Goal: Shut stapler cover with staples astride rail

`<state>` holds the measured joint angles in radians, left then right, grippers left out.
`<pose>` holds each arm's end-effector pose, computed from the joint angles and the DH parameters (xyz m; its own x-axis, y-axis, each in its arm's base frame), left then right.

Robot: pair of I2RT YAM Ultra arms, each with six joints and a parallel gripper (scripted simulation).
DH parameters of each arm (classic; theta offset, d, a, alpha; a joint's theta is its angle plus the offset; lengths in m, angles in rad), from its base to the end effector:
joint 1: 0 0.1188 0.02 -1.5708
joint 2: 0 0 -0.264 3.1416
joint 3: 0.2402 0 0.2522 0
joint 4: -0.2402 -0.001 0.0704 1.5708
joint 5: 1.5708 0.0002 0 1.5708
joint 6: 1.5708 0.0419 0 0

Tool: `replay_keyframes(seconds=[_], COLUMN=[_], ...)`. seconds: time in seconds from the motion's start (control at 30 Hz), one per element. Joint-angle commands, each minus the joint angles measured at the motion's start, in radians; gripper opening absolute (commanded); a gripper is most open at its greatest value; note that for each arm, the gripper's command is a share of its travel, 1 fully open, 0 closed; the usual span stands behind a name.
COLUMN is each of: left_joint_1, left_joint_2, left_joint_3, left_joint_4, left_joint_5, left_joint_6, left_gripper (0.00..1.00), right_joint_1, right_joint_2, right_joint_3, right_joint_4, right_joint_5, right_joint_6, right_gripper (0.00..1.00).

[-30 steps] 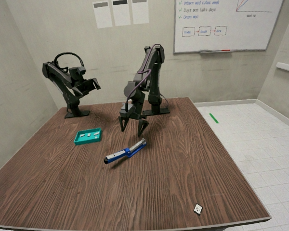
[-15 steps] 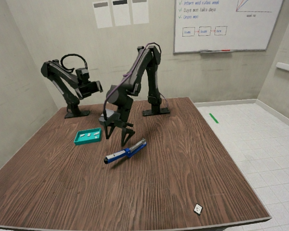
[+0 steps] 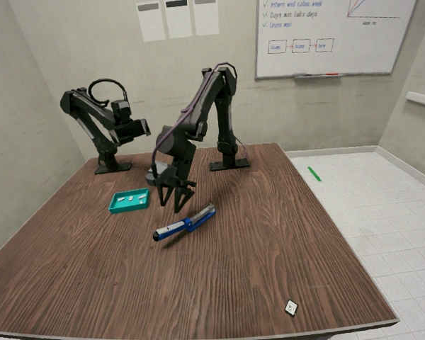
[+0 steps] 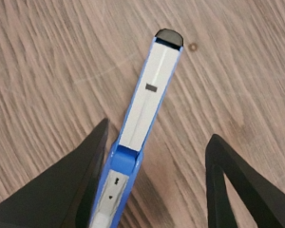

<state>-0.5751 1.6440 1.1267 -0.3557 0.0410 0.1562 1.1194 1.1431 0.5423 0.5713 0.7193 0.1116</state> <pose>0.2966 -0.1931 0.2269 -0.5472 0.5399 -0.6396 0.6587 0.7492 0.0689 0.1323 0.2119 0.2668 -0.0562 0.0762 -0.9955 -0.3858 0.9180 0.0920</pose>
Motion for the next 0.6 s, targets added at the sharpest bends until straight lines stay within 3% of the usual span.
replay_keyframes(seconds=[0.0, 0.2, 0.57], left_joint_1=[-0.001, 0.008, 0.012], left_joint_2=[0.016, 0.076, 0.388], left_joint_3=[0.053, 0.164, 0.643], left_joint_4=[-0.092, -0.280, -0.756], left_joint_5=[0.016, 0.028, 0.014], left_joint_6=[0.028, 0.070, 0.167], left_gripper=[0.50, 0.50, 0.50], right_joint_1=[0.005, 0.005, 0.005], right_joint_2=[0.009, 0.009, 0.009], right_joint_3=[0.034, 0.034, 0.034], right_joint_4=[0.013, 0.013, 0.013], right_joint_5=[0.013, 0.013, 0.013], right_joint_6=[0.001, 0.001, 0.001], right_gripper=[1.00, 1.00, 1.00])
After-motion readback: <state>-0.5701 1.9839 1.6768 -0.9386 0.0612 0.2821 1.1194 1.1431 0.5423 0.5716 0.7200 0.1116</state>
